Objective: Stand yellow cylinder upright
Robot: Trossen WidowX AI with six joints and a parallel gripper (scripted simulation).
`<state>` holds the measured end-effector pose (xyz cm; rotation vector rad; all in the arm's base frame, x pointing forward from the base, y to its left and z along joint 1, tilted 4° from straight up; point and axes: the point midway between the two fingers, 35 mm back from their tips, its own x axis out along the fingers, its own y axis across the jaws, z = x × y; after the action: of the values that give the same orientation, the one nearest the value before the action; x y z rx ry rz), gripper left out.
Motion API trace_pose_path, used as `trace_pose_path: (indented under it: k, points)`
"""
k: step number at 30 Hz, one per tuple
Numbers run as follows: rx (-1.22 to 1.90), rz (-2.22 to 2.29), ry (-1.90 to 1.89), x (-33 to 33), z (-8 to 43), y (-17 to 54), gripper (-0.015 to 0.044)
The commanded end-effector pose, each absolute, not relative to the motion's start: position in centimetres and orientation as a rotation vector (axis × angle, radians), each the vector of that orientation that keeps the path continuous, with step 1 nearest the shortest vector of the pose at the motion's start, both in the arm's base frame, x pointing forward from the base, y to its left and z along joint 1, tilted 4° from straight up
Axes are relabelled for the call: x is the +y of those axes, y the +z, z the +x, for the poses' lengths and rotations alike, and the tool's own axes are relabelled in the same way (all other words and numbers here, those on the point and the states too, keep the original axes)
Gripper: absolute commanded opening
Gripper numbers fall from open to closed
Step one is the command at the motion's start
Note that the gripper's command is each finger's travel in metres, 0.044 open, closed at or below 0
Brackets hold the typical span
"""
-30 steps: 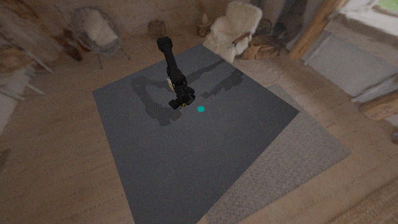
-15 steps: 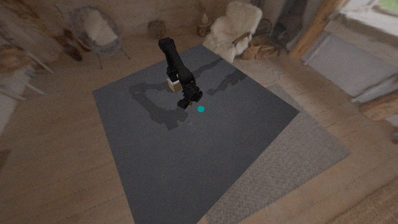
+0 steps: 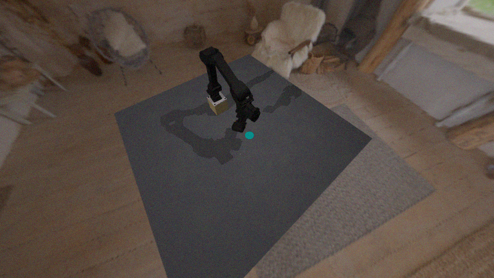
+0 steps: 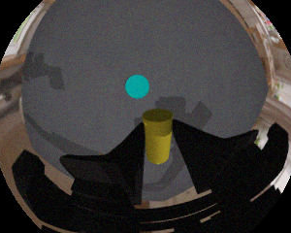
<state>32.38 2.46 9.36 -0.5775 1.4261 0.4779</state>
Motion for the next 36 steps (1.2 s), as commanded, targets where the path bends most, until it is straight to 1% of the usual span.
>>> trace_pose_path:
  k: [1, 10, 36]
  points:
    - [1.421, -0.628, 0.520, 3.6, 32.6, 9.3, 0.0105]
    - [1.396, -0.721, 0.607, 6.4, 32.8, 9.5, 0.0105]
    - [1.271, -0.581, 0.603, 6.8, 35.1, 7.2, 0.0105]
